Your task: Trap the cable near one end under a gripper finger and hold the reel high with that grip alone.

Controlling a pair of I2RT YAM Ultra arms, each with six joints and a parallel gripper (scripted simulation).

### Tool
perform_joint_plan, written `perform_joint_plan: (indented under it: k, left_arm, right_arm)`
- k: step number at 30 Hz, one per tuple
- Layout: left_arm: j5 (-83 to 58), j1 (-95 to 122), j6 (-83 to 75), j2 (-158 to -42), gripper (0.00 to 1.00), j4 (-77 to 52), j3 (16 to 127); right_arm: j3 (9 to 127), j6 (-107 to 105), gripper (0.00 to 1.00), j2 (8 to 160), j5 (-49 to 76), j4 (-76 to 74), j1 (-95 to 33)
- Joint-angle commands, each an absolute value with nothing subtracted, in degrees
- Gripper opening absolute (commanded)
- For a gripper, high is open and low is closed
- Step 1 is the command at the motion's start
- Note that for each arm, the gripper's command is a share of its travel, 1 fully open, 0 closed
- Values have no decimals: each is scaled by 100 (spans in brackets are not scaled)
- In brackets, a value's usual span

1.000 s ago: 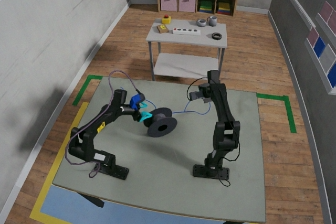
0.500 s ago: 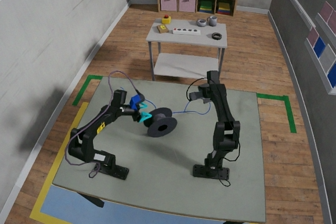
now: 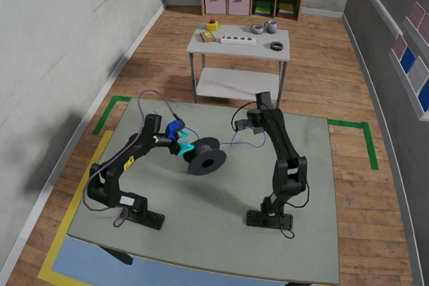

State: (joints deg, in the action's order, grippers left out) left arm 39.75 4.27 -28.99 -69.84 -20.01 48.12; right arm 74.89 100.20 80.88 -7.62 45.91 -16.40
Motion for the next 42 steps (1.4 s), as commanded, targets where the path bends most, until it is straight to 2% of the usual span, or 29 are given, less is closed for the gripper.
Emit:
perform_joint_plan:
  k: [1, 17, 36, 42]
  left_arm:
    - [4048, 454, -2875, -6973, 75, -2024, 5054]
    - [4049, 437, -2889, -6938, 75, -1930, 4911]
    - [4050, 416, -2902, -6822, 75, -1931, 4712]
    - [4049, 410, -2906, -6820, 75, -1941, 4641]
  right_arm:
    - [7462, 9721, 0, 7889, -608, 4480, -1912]
    - [7394, 9428, 0, 7773, -346, 4457, -2179]
    - [7317, 8764, 0, 7683, 191, 4458, -3156]
    - [7588, 8841, 0, 7825, 137, 4690, -2945]
